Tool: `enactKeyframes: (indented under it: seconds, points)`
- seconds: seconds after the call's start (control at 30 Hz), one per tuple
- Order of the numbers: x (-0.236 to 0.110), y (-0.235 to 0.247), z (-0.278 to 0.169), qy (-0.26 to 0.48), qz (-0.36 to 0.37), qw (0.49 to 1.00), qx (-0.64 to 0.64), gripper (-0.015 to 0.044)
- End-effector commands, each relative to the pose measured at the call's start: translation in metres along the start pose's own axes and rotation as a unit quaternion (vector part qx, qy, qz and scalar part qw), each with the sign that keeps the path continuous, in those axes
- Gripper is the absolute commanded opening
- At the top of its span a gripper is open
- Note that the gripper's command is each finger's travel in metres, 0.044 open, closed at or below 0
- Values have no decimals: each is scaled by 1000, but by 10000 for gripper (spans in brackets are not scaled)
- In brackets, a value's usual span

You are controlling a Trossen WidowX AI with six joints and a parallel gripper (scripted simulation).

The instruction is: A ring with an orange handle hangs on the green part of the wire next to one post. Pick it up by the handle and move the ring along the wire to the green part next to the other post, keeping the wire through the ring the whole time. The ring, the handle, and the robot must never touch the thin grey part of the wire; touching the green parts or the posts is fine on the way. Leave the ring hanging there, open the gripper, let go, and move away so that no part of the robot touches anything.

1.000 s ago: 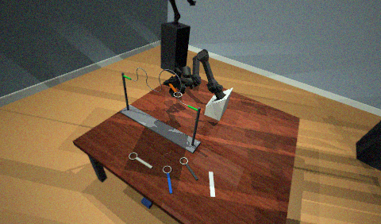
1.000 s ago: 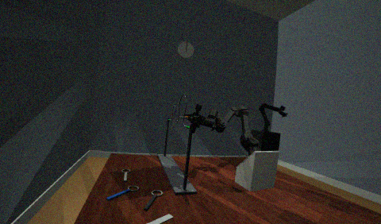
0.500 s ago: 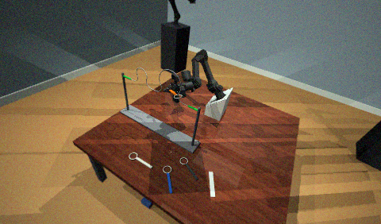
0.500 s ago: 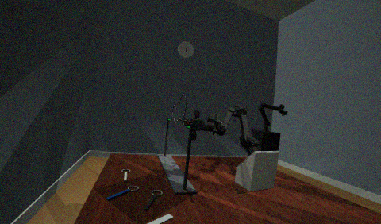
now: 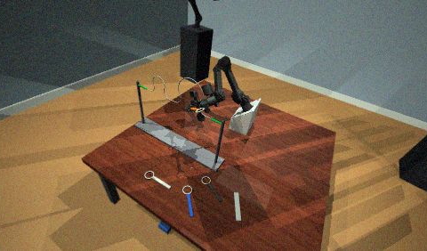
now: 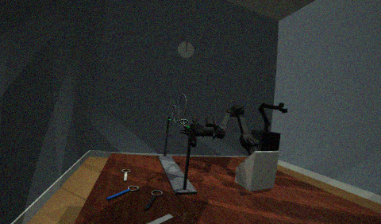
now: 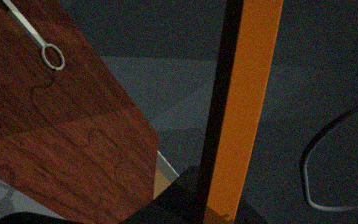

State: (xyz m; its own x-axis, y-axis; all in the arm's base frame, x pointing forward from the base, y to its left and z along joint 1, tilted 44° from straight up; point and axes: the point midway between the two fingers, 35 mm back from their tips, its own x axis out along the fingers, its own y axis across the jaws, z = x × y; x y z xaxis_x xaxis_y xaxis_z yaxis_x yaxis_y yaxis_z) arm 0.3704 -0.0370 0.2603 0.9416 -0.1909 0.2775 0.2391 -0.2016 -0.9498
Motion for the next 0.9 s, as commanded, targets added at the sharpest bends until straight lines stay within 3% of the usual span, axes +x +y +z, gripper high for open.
enactKeyframes:
  seconds: [0.0, 0.87]
  points:
    - [-1, 20, 2, -3, 27, 998, 49, -150]
    - [-24, 95, 28, 28, 131, 951, 277, -150]
